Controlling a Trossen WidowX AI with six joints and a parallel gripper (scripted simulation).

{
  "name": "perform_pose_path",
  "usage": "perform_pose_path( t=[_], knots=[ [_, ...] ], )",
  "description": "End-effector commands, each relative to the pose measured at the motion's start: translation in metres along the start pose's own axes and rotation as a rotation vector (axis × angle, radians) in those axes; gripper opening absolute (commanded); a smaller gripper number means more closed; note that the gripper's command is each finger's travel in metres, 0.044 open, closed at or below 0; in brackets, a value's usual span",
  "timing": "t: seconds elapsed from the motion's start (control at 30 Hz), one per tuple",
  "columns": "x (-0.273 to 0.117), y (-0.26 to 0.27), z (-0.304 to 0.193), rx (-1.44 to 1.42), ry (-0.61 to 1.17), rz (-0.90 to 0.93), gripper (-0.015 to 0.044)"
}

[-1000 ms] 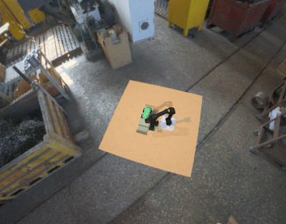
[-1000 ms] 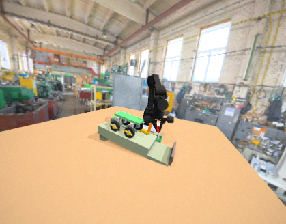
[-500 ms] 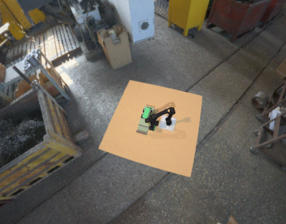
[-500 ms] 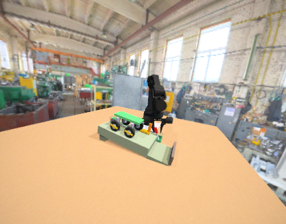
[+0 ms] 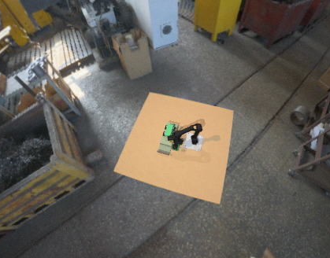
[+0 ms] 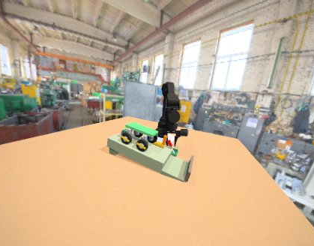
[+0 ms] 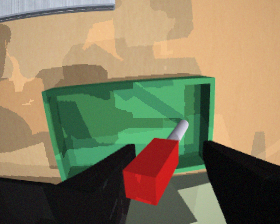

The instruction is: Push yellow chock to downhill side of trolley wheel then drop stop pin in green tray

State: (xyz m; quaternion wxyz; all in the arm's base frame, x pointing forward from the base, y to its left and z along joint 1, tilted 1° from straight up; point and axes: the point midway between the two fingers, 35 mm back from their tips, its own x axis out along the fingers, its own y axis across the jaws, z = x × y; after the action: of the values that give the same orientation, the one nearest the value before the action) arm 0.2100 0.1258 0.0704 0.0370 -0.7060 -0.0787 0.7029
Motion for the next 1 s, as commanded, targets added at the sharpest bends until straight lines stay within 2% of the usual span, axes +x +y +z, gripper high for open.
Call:
perform_pose_path(
  t=[0.0,0.97],
  knots=[
    [0.001,0.003,0.0,-0.002,0.0,-0.005,0.019],
    [0.008,0.021,0.0,-0.002,0.0,-0.003,0.019]
  ],
)
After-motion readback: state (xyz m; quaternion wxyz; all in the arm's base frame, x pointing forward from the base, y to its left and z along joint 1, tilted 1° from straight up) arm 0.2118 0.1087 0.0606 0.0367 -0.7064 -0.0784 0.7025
